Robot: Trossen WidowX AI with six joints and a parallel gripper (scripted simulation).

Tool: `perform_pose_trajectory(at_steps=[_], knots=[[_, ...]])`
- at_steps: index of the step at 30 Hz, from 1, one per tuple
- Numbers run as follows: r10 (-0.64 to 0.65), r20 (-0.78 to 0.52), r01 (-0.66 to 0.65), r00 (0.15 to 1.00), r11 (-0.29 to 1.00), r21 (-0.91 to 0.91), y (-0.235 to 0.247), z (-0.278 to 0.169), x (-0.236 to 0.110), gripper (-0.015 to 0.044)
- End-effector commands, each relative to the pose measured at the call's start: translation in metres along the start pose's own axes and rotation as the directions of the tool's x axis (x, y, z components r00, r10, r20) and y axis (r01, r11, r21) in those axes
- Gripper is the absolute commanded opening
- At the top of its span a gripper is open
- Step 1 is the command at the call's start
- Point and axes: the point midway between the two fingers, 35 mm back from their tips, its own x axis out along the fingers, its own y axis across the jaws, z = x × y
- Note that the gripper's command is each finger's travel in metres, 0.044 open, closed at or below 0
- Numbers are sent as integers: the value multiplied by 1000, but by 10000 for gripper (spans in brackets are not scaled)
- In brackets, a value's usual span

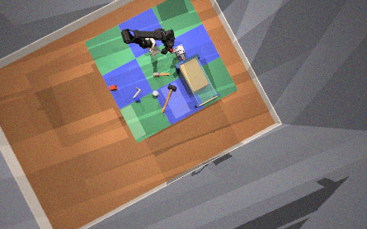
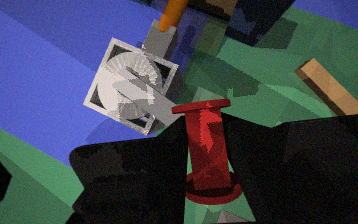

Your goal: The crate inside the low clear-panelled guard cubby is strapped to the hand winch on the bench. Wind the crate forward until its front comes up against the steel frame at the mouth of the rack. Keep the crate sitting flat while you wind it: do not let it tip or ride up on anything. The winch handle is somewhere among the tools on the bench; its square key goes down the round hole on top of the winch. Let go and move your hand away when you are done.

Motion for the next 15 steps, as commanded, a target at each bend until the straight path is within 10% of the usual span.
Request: perform_pose_trajectory(at_steps=[1,15], knots=[[-24,12,24,1000,999,26,-10,11,6,0],[-25,13,24,1000,999,26,-18,24,11,0]])
